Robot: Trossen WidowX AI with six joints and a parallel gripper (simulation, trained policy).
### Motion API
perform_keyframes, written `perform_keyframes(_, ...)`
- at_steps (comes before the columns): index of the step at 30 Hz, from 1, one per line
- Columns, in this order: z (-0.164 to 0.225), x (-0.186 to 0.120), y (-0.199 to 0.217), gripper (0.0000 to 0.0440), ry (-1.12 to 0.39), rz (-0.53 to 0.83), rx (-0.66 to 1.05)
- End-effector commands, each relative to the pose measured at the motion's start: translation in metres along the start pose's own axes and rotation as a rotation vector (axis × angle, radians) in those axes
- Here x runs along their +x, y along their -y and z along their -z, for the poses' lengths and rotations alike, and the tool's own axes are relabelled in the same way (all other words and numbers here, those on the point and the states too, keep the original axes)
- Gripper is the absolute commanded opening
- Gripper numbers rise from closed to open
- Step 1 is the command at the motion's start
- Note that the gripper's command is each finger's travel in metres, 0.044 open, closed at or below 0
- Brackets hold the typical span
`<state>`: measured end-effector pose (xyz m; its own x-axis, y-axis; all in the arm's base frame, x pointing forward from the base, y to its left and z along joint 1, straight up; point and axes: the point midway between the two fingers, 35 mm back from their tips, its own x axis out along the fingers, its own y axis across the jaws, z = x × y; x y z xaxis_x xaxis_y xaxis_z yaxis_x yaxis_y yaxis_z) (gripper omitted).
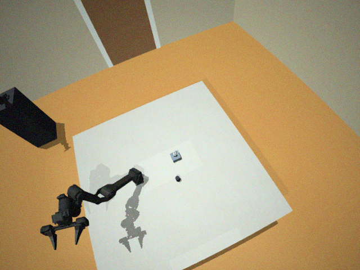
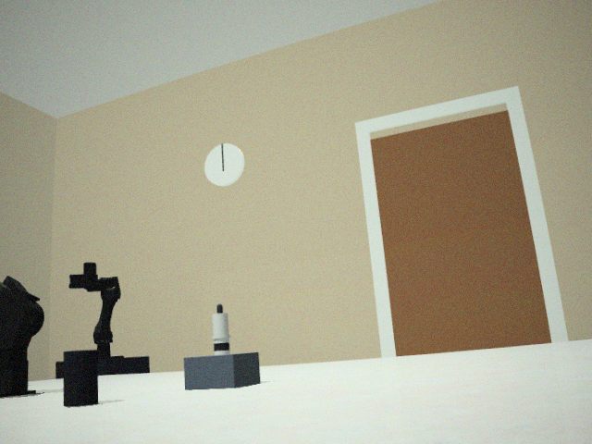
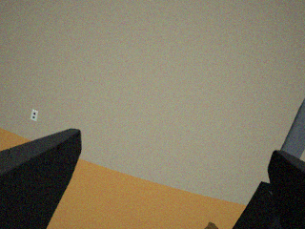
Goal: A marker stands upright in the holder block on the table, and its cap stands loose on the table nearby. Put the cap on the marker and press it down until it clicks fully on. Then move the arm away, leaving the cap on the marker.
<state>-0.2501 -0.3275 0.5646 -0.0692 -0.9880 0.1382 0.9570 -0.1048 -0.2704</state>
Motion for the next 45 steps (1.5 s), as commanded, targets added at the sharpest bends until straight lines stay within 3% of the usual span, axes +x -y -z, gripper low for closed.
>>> perform_keyframes(1,-0.002,0.0,0.0,0.0374,0.009,0.001,-0.008)
perform_keyframes(7,-0.016,-0.002,0.005,0.0223,0.065,0.03,-0.073)
perform_keyframes(9,-0.021,-0.003,0.008,0.0203,0.085,0.041,-0.097)
perform_keyframes(45,-0.105,-0.023,-0.008,0.0277,0.484,0.098,-0.397)
